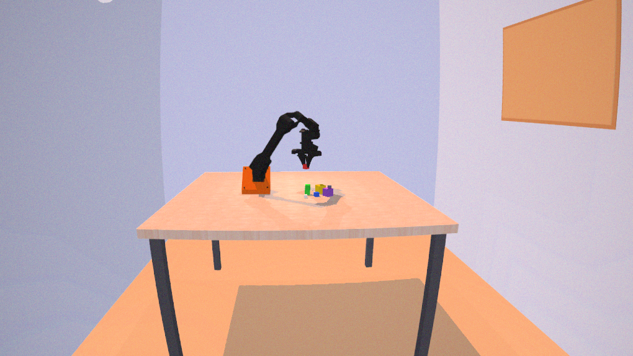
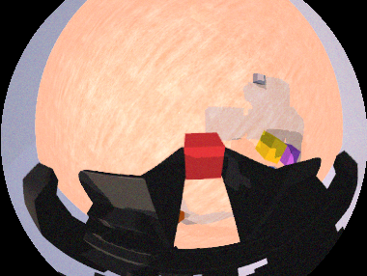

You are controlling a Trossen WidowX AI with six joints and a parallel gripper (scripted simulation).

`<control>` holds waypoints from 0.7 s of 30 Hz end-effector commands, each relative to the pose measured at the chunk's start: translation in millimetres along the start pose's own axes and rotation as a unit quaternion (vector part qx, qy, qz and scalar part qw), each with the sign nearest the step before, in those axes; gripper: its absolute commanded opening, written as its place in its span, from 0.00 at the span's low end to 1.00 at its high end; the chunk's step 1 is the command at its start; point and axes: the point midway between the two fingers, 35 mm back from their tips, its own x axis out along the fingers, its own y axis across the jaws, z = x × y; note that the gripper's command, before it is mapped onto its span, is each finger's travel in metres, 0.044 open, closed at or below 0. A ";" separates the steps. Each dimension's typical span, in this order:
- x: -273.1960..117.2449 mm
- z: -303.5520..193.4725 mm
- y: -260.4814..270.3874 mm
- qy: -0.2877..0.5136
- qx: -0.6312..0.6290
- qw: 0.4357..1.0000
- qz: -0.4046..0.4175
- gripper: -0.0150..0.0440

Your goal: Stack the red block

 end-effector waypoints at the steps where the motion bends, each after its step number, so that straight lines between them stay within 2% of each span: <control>1: -8.5 1.2 -0.5 -0.003 0.003 1.000 0.002 0.25; 7: -8.9 -2.0 -3.6 -0.004 0.003 1.000 0.002 0.25; 21: -14.0 -50.5 -67.3 -0.010 0.000 1.000 0.004 0.25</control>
